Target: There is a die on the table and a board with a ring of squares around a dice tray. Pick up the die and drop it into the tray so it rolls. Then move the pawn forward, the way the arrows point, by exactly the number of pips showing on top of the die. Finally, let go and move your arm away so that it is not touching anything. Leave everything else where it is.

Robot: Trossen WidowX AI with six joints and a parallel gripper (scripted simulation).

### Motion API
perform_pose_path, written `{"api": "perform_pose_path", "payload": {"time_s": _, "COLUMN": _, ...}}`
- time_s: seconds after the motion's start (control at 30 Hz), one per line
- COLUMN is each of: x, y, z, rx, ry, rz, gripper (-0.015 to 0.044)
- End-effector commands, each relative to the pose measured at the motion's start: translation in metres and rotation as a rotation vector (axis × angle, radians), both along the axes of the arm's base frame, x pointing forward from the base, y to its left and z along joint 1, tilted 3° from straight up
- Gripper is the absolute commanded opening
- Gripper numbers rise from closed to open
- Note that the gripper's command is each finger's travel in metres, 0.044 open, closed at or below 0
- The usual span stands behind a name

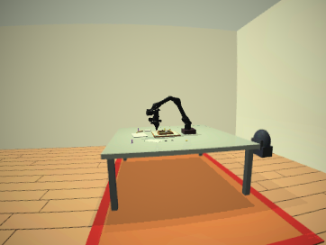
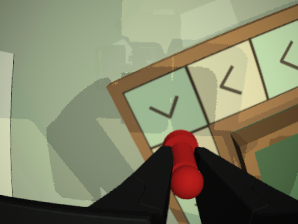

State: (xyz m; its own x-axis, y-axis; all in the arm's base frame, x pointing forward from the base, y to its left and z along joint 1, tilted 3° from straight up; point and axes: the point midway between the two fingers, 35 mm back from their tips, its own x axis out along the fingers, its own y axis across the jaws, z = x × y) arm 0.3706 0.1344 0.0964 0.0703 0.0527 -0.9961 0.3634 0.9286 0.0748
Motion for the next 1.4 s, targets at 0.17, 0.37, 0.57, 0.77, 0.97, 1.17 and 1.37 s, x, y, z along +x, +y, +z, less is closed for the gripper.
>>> {"api": "perform_pose_path", "payload": {"time_s": 0.17, "x": 0.003, "y": 0.005, "z": -0.023, "rx": 0.000, "ry": -0.011, "rz": -0.007, "gripper": 0.0000}}
{"api": "perform_pose_path", "payload": {"time_s": 0.37, "x": 0.004, "y": 0.006, "z": -0.040, "rx": 0.000, "ry": -0.011, "rz": -0.007, "gripper": 0.0000}}
{"api": "perform_pose_path", "payload": {"time_s": 0.57, "x": 0.004, "y": 0.006, "z": -0.044, "rx": 0.000, "ry": -0.011, "rz": -0.007, "gripper": 0.0000}}
{"api": "perform_pose_path", "payload": {"time_s": 0.77, "x": 0.005, "y": 0.006, "z": -0.053, "rx": 0.000, "ry": -0.011, "rz": -0.007, "gripper": 0.0000}}
{"api": "perform_pose_path", "payload": {"time_s": 0.97, "x": 0.004, "y": 0.006, "z": -0.052, "rx": 0.002, "ry": -0.008, "rz": -0.003, "gripper": 0.0079}}
{"api": "perform_pose_path", "payload": {"time_s": 1.17, "x": 0.004, "y": 0.006, "z": -0.052, "rx": 0.002, "ry": -0.008, "rz": -0.003, "gripper": 0.0236}}
{"api": "perform_pose_path", "payload": {"time_s": 1.37, "x": 0.000, "y": 0.004, "z": -0.003, "rx": 0.000, "ry": -0.011, "rz": -0.007, "gripper": 0.0394}}
